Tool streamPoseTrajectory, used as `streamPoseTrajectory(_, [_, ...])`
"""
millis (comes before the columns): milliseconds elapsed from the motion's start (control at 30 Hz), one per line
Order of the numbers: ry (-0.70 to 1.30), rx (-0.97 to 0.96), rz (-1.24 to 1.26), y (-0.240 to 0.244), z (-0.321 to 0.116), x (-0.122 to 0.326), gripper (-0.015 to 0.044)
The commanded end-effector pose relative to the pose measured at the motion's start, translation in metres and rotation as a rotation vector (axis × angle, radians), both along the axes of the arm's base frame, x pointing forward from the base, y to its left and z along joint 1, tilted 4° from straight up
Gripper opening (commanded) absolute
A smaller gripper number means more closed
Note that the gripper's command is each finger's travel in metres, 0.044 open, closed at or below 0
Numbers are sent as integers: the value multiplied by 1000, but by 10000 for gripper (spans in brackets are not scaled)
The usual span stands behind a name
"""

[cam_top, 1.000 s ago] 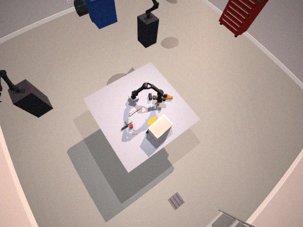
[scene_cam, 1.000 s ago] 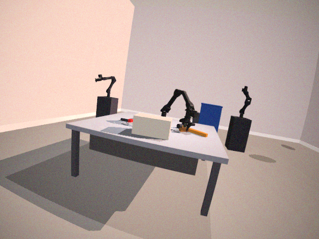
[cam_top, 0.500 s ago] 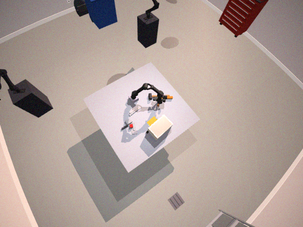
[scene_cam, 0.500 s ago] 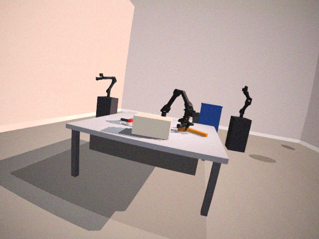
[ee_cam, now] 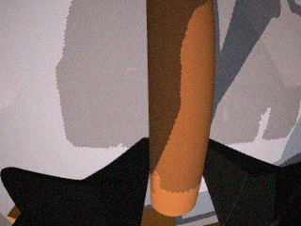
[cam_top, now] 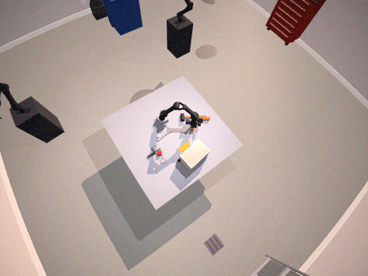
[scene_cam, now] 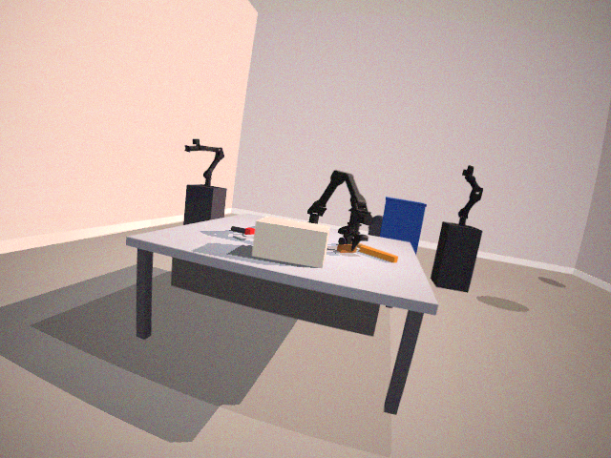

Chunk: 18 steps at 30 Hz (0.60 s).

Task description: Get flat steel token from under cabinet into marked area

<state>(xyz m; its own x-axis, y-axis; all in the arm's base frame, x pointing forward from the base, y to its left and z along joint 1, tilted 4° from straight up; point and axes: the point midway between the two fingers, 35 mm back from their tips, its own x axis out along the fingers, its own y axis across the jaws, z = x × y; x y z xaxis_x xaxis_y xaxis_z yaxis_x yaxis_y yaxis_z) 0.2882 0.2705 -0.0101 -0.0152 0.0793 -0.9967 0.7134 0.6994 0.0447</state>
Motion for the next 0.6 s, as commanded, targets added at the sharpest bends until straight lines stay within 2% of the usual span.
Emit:
streamPoseTrajectory(0, [-4, -3, 1, -5, 0, 6, 0])
streamPoseTrajectory(100, [-4, -3, 1, -6, 0, 7, 0])
streamPoseTrajectory(333, [-1, 0, -3, -5, 0, 5, 184])
streamPoseTrajectory(367, [-1, 0, -3, -5, 0, 5, 200])
streamPoseTrajectory(500, [-1, 1, -3, -5, 0, 5, 200])
streamPoseTrajectory(567, [-4, -3, -3, -5, 0, 5, 253])
